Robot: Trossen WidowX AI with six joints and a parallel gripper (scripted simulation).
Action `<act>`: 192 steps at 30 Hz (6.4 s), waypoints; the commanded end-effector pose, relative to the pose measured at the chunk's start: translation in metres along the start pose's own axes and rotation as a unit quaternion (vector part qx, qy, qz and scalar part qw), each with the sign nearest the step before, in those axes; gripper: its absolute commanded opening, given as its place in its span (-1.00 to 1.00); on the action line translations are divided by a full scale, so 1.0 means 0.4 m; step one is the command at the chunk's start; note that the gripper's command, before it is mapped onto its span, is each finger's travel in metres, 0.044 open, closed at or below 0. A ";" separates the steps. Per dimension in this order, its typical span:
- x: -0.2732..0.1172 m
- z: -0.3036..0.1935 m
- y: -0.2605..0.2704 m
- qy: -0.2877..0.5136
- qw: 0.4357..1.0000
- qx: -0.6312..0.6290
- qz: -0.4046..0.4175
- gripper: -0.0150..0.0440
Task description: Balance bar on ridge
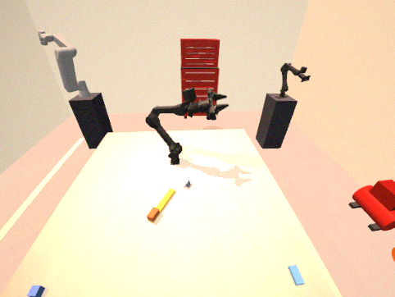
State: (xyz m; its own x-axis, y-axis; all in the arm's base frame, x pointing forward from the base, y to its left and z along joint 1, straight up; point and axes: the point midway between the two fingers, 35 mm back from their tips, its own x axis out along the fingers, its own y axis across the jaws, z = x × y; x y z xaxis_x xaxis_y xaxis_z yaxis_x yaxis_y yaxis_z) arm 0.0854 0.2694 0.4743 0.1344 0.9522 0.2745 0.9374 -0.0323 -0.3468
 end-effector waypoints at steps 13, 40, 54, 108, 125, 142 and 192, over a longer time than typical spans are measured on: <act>0.024 0.056 0.295 -0.081 0.976 0.027 0.201 0.58; -0.198 0.118 0.730 -0.161 0.847 0.140 0.486 0.58; -0.403 0.163 0.882 -0.208 0.736 0.212 0.608 0.58; -0.956 0.442 1.013 -0.320 0.437 0.414 0.731 0.58; -0.970 0.487 1.032 -0.320 0.437 0.414 0.731 0.58; -0.968 0.487 1.031 -0.319 0.438 0.417 0.730 -0.03; -0.863 0.304 0.924 -0.270 0.409 0.443 0.751 -0.49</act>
State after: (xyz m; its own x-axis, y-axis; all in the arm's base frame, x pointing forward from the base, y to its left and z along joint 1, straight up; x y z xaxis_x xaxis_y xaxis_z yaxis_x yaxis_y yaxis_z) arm 0.3507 -0.0434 0.1383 0.0235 0.0014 -0.9997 -0.5495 -0.8354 -0.0141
